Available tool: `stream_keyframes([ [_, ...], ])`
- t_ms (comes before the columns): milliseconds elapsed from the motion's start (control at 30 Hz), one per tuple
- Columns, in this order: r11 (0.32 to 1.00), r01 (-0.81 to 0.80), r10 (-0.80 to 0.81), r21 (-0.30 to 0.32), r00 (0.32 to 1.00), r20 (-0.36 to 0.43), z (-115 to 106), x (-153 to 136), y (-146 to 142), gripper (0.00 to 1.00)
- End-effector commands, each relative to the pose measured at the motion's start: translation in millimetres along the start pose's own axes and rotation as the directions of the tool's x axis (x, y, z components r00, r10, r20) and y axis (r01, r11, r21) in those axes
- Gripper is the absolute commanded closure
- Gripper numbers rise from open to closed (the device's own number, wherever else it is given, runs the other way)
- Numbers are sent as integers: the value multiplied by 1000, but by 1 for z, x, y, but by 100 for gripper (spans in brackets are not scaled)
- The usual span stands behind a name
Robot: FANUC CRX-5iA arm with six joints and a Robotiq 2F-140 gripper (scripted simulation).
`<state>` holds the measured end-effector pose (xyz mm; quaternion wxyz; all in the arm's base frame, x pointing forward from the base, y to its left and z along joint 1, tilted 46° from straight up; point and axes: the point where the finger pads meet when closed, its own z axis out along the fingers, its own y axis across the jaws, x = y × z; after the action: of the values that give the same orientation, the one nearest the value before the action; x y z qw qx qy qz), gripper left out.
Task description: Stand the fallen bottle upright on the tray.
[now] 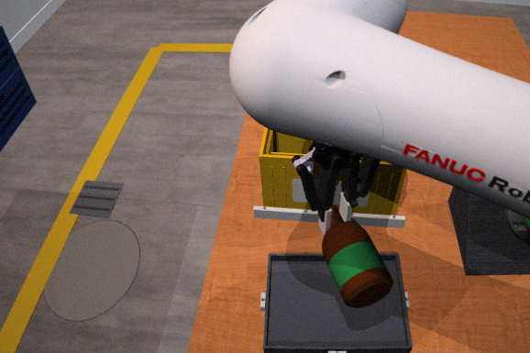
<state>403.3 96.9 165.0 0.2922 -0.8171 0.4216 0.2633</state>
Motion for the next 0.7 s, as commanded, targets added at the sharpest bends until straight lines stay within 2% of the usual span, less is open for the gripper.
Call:
stream_keyframes([
  [0,1000,0,0,0,1000,0,0,0,0,100],
  [667,1000,-3,2,-4,998,-56,1,-1,0,100],
])
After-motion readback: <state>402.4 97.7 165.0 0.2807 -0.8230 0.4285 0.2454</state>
